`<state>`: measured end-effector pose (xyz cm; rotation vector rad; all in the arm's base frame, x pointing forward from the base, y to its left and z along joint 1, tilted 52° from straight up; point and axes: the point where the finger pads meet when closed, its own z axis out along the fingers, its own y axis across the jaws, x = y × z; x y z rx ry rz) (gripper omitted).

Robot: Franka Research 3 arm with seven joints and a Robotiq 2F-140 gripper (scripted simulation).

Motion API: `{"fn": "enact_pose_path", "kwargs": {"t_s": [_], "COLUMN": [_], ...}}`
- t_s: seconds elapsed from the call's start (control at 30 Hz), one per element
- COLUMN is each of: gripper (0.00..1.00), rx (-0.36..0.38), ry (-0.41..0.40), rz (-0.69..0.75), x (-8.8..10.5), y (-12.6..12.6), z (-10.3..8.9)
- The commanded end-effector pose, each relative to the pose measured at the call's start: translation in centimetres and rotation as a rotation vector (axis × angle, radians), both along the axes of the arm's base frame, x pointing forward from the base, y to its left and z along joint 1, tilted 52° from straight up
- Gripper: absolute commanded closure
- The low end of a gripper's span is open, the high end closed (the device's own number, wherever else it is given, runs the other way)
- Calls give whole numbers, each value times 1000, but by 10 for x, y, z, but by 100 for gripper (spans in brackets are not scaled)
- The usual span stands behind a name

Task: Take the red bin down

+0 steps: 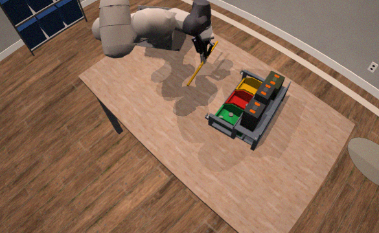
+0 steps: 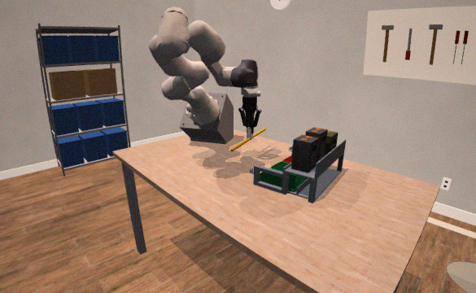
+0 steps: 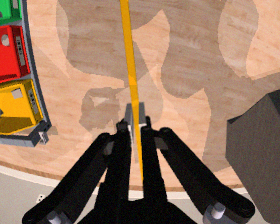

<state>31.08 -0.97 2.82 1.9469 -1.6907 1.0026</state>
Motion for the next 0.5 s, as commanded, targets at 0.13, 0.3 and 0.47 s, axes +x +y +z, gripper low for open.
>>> {"fn": "enact_pose_path", "kwargs": {"t_s": [0.13, 0.3, 0.47], "gripper": [100, 100, 100], "rx": [-41, -36, -41], "ry": [-103, -88, -103], "rz": [-76, -65, -76], "x": [5, 2, 3], "y": [-7, -2, -2], "z": [5, -3, -3]}}
